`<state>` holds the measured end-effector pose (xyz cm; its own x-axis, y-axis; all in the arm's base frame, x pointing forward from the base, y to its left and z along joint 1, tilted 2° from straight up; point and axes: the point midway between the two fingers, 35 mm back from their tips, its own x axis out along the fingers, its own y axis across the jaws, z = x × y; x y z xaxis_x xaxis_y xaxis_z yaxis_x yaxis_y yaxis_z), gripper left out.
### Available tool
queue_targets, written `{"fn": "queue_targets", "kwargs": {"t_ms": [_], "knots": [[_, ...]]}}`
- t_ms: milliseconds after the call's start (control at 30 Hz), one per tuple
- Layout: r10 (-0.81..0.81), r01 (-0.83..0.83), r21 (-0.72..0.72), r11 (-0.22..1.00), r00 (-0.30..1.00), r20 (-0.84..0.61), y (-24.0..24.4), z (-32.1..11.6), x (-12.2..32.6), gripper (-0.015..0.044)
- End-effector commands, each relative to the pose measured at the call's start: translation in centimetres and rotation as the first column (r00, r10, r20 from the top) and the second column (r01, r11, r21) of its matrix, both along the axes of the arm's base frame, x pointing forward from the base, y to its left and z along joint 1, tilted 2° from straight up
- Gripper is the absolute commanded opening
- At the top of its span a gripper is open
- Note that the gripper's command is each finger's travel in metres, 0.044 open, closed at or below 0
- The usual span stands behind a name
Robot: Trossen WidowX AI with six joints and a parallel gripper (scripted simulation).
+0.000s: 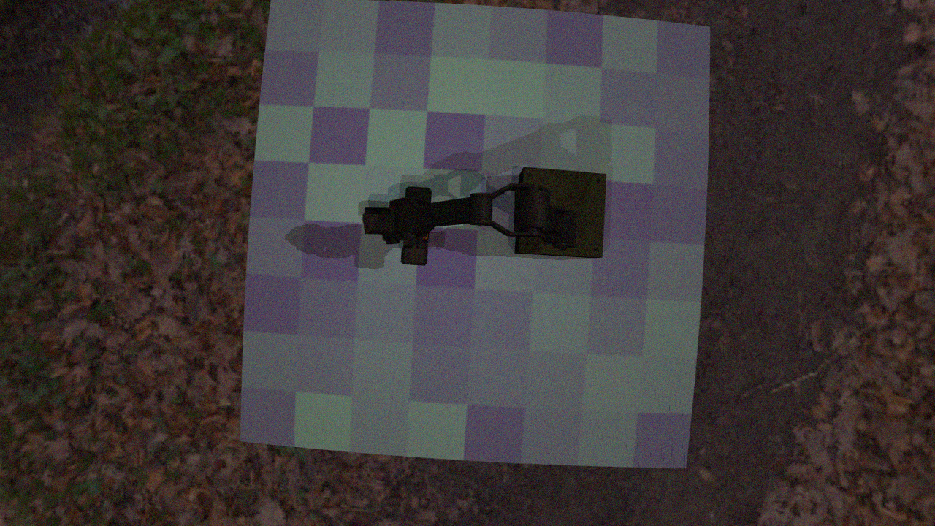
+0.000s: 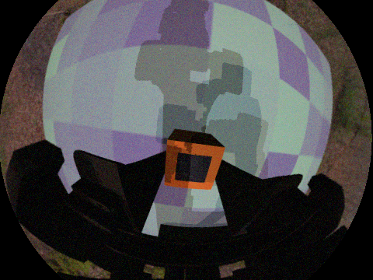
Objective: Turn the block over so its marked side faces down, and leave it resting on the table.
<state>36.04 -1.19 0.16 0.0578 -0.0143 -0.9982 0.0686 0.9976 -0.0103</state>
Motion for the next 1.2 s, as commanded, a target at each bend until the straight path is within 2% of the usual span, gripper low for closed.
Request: {"fn": "queue_targets", "kwargs": {"t_ms": [0, 800, 1167], "knots": [[0.004, -0.004, -0.007, 1.000, 0.998, 0.058, 0.0, 0.0, 0.0, 0.0000], [0.014, -0.001, -0.032, 0.999, 0.907, 0.420, 0.0, -0.2, -0.6, 0.0000], [0.018, 0.001, -0.038, 0.999, 0.868, 0.497, 0.0, -1.2, -0.1, 0.0000]]}}
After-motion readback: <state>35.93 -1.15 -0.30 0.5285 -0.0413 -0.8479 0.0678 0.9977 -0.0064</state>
